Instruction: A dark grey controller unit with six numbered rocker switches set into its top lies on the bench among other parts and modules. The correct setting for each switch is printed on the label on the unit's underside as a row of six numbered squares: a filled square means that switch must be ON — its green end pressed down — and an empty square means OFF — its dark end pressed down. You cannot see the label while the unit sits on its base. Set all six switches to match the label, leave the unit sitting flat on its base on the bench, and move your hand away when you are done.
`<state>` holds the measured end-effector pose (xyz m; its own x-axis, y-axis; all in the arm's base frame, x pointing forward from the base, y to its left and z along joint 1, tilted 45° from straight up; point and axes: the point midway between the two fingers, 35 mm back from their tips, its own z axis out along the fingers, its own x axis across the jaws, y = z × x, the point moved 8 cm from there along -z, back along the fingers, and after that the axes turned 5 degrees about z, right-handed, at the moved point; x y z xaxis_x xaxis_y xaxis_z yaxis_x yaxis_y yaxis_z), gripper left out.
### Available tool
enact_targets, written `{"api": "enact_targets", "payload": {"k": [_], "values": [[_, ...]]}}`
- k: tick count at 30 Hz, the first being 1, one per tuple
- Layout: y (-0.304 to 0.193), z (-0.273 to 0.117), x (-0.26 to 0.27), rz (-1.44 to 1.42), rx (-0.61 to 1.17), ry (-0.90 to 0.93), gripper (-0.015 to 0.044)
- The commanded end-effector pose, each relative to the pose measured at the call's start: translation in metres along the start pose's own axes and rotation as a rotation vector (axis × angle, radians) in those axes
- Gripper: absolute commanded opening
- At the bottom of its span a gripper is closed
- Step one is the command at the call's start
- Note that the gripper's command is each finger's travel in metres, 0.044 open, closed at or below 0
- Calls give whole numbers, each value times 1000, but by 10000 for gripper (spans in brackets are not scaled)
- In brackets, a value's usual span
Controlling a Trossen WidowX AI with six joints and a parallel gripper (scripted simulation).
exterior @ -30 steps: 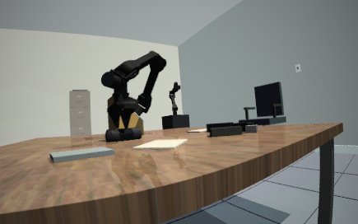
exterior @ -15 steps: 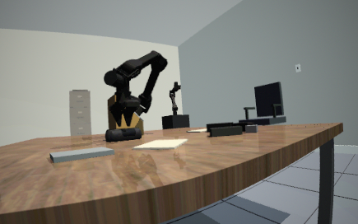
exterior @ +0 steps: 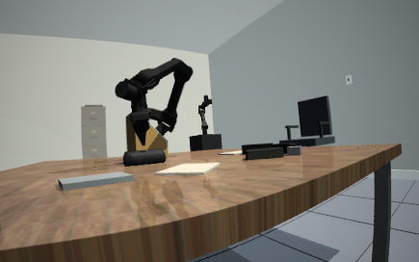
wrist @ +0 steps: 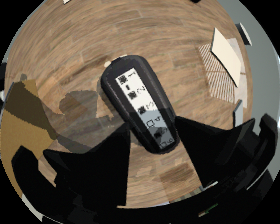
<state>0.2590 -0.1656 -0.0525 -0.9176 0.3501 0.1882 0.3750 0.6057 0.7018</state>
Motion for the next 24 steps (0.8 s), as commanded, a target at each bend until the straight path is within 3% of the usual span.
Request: {"api": "enact_targets", "payload": {"k": [1, 6, 10, 24], "values": [[-12, -7, 10, 319, -75, -49, 125], [-26, -17, 21, 710, -184, -88, 0], [-34, -22, 28, 967, -267, -97, 0], [-34, -23, 29, 980, -271, -97, 0]]}}
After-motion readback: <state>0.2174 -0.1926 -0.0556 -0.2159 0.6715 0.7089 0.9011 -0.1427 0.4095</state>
